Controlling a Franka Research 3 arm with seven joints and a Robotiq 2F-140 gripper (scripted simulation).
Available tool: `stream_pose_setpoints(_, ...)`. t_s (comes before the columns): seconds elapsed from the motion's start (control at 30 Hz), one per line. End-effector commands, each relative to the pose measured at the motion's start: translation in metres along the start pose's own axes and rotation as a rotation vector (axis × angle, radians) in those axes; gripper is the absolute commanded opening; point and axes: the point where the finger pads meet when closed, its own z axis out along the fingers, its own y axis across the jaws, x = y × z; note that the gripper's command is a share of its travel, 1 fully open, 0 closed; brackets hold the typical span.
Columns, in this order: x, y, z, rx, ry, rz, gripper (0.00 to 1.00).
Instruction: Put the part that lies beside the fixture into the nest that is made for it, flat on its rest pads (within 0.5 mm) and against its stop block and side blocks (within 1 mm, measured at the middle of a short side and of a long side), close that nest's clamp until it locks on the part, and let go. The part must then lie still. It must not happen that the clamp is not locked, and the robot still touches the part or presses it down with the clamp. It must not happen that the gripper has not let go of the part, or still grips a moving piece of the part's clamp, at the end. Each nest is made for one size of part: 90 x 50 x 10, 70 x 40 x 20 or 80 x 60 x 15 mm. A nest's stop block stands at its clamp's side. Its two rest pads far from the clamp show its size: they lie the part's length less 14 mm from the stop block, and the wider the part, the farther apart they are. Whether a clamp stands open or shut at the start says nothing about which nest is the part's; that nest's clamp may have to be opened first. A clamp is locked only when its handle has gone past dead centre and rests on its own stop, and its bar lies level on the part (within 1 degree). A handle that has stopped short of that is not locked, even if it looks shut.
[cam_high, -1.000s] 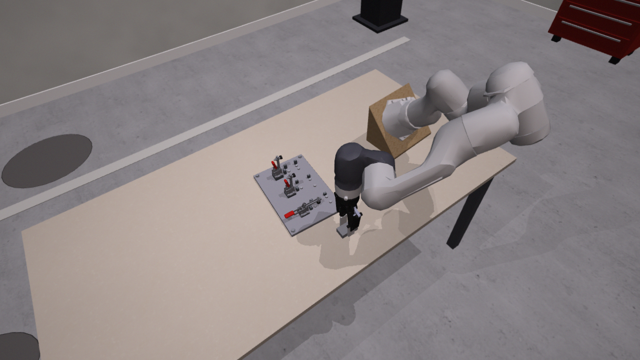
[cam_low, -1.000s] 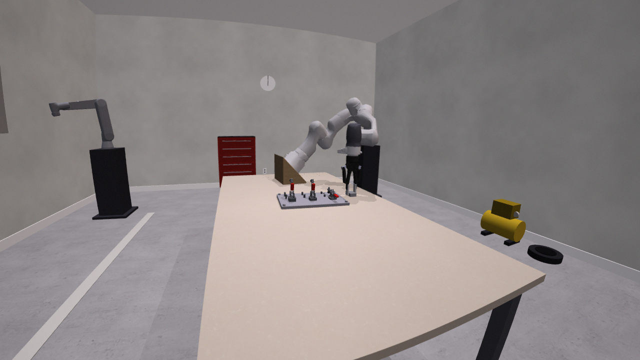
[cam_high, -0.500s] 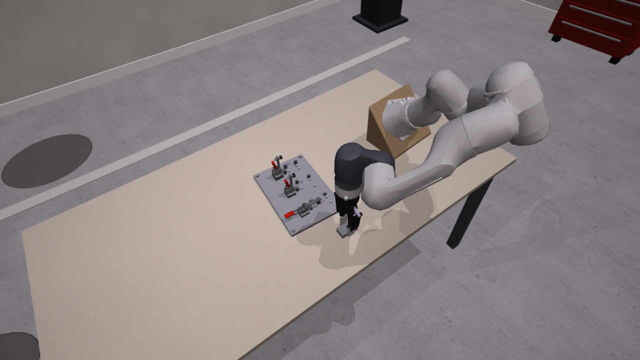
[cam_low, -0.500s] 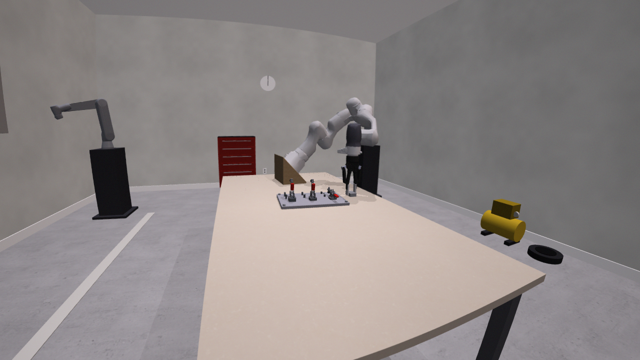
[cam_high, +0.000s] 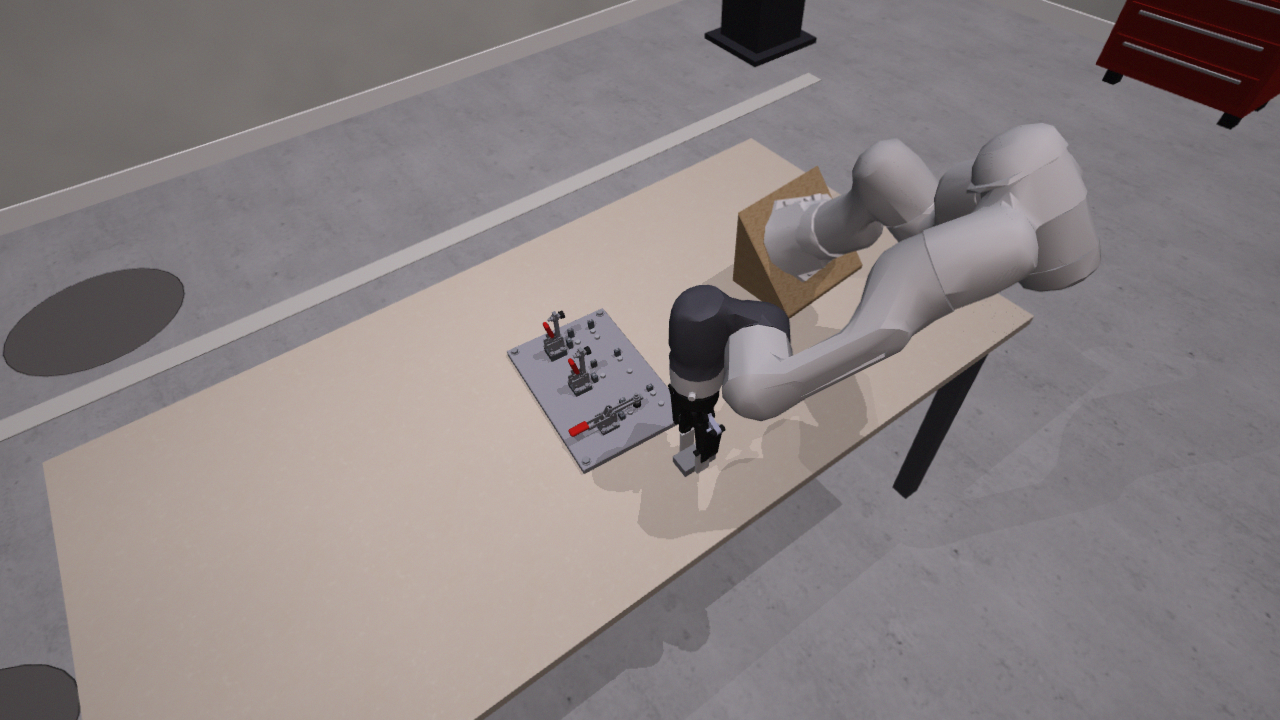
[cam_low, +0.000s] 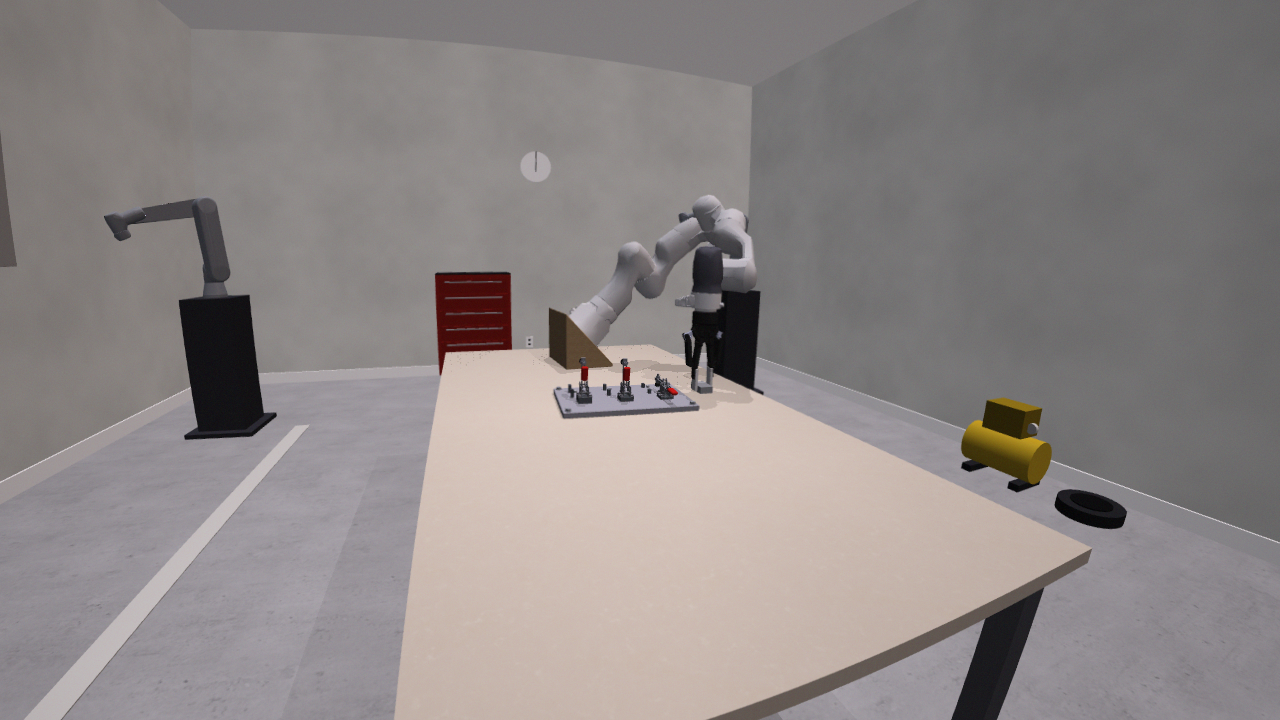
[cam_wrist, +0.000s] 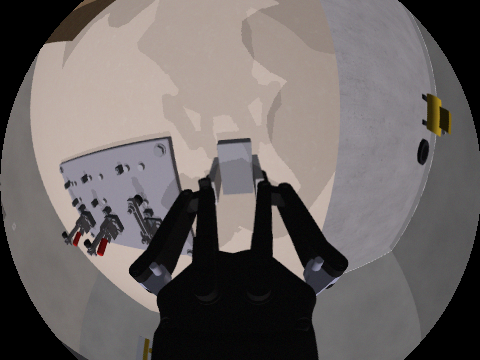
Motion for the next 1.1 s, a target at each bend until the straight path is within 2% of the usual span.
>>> stream_pose_setpoints(0.0, -0.001, 0.000, -0.005, 0.000, -0.001, -0.001, 0.00)
stream_pose_setpoints(0.4, -0.001, 0.000, -0.037, 0.000, -0.001, -0.001, 0.00)
stream_pose_setpoints(0.47, -0.001, 0.000, -0.037, 0.000, -0.001, -0.001, 0.00)
stream_pose_setpoints(0.9, -0.001, 0.000, -0.091, 0.000, -0.001, -0.001, 0.00)
stream_pose_setpoints(1.07, -0.001, 0.000, -0.101, 0.000, -0.001, -0.001, 0.00)
